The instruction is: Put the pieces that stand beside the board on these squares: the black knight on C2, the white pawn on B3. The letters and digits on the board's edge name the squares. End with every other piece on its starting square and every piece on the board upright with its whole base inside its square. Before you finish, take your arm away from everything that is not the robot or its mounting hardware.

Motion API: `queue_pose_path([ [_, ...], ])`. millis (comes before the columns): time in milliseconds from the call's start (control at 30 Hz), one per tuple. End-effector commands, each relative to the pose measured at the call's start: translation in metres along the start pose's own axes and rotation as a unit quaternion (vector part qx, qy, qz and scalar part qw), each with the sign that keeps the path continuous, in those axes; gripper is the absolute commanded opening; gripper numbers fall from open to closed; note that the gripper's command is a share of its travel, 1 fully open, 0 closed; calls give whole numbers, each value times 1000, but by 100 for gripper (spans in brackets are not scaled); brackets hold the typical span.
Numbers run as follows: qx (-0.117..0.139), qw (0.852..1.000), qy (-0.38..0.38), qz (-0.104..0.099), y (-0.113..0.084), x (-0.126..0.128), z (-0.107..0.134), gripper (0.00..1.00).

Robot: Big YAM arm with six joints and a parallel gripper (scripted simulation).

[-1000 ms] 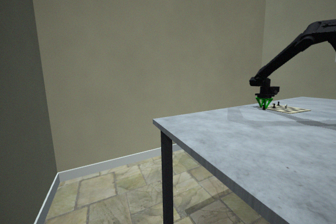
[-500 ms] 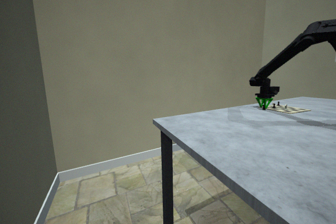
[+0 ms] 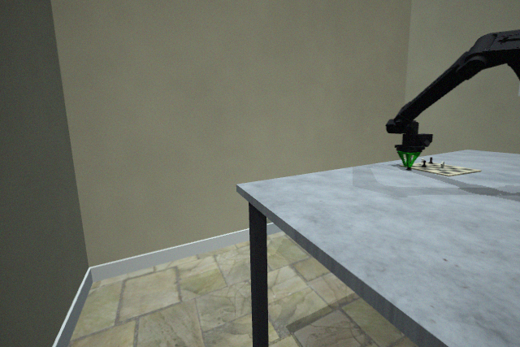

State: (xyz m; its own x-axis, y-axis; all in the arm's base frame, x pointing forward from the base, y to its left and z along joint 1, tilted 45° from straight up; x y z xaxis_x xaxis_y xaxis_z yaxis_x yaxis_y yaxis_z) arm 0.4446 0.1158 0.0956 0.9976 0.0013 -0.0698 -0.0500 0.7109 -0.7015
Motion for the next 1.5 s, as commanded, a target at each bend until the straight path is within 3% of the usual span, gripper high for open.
queue_pose_path([
  [0, 1, 1000, -3, -9, -4, 7, 1, 0],
  [933, 1, 1000, -3, -9, -4, 7, 1, 0],
  [1067, 2, 999, -14, -28, -31, 15, 8, 0],
  [1400, -2, 999, -16, -30, -99, 13, 8, 0],
  [1467, -2, 999, -16, -30, -99, 13, 8, 0],
])
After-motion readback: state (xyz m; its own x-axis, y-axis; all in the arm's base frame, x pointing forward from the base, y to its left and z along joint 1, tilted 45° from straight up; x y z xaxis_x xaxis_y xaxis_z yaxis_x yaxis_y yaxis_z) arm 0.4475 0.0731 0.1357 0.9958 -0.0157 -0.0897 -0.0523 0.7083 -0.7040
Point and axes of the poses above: the point where the finger pads meet when closed, its own y axis out along the fingers, its own x axis across the jaws, z = x × y, the point moved 5 cm from there along -y, back along the fingers, and after that the axes turned 6 degrees about -y, right-handed, at the moved point
